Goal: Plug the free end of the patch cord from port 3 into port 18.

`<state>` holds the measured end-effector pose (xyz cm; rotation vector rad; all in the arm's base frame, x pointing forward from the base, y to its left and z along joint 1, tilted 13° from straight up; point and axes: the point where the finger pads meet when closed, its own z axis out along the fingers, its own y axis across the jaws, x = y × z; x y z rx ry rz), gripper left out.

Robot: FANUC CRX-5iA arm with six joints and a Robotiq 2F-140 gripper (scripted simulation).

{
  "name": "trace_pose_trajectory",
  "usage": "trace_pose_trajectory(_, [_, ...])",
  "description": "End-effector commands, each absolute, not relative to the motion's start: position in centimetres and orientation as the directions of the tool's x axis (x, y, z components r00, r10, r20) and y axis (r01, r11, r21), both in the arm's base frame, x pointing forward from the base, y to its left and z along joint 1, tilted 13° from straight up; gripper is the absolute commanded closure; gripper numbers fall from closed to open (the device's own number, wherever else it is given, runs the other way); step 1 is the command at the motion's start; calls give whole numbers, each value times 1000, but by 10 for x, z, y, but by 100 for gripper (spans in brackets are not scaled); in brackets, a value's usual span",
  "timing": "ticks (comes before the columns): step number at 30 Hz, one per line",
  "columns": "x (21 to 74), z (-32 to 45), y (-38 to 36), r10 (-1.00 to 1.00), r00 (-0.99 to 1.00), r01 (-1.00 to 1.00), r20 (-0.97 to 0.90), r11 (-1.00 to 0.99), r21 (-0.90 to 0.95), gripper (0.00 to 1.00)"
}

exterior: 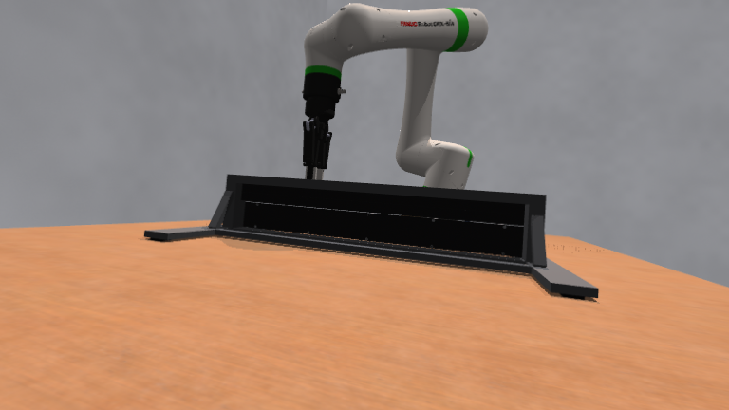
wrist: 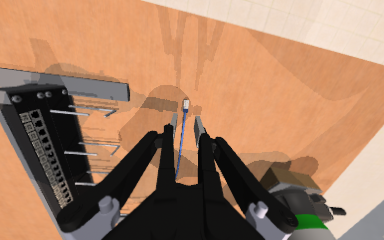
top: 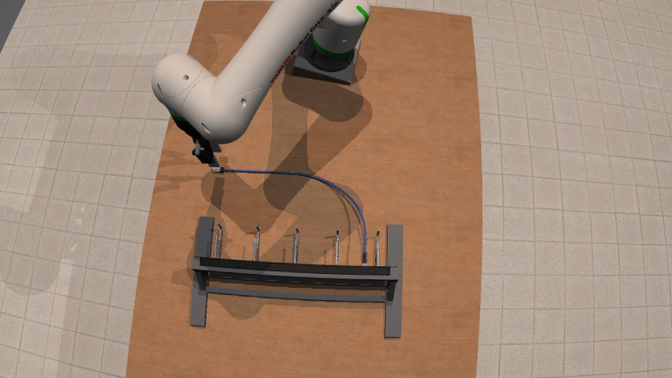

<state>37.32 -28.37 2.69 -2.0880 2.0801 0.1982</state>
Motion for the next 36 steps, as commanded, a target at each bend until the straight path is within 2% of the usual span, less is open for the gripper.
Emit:
trace_pose_trajectory(1, [373, 27, -284, -974, 8, -999, -225, 1, -38, 78])
trace_pose_trajectory(36, [374, 7, -279, -974, 8, -999, -225, 1, -38, 78])
